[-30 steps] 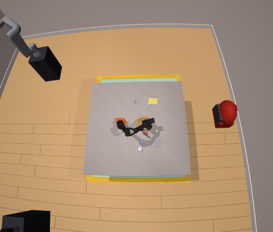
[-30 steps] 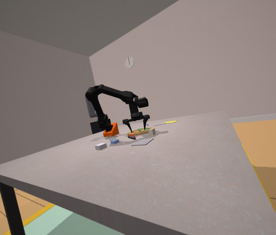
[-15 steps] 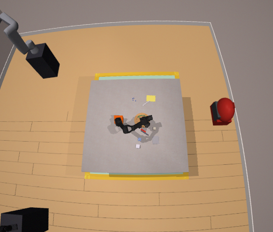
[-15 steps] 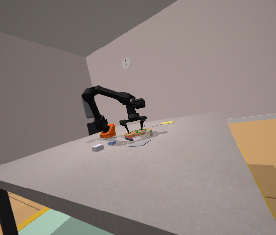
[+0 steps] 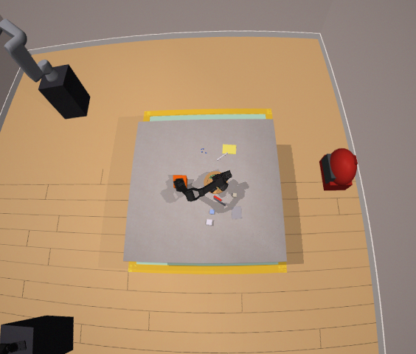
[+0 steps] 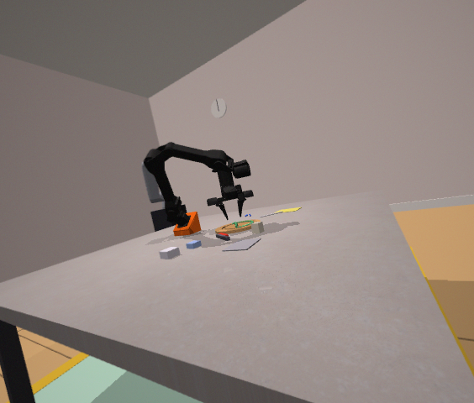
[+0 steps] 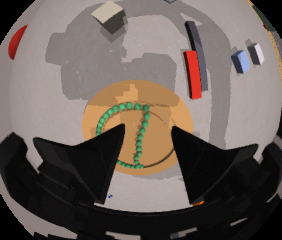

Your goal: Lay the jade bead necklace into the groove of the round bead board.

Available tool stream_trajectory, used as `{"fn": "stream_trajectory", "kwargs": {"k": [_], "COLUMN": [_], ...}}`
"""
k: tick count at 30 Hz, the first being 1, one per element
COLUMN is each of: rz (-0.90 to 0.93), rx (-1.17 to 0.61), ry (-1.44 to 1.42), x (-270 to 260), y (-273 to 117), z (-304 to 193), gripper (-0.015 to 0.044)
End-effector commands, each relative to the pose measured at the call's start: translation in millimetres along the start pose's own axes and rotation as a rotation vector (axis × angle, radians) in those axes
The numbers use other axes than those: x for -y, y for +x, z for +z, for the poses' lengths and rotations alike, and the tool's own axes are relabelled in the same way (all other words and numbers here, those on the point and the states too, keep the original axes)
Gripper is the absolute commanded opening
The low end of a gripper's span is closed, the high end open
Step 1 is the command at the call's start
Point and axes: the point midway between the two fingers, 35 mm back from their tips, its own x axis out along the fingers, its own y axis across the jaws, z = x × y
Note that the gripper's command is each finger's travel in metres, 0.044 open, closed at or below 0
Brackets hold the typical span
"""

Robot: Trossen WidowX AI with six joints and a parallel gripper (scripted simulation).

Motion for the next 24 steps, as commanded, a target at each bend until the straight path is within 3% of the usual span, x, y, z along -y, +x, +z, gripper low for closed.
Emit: {"fn": "stream_trajectory", "kwargs": {"k": [1,24], "rz": [0.003,0.003], "rx": [-0.003,-0.001], "ry": [0.008,0.009], "x": [-1,-1], "y": [4,31], "z": [1,2], "gripper": [0.0120,0.0120]}}
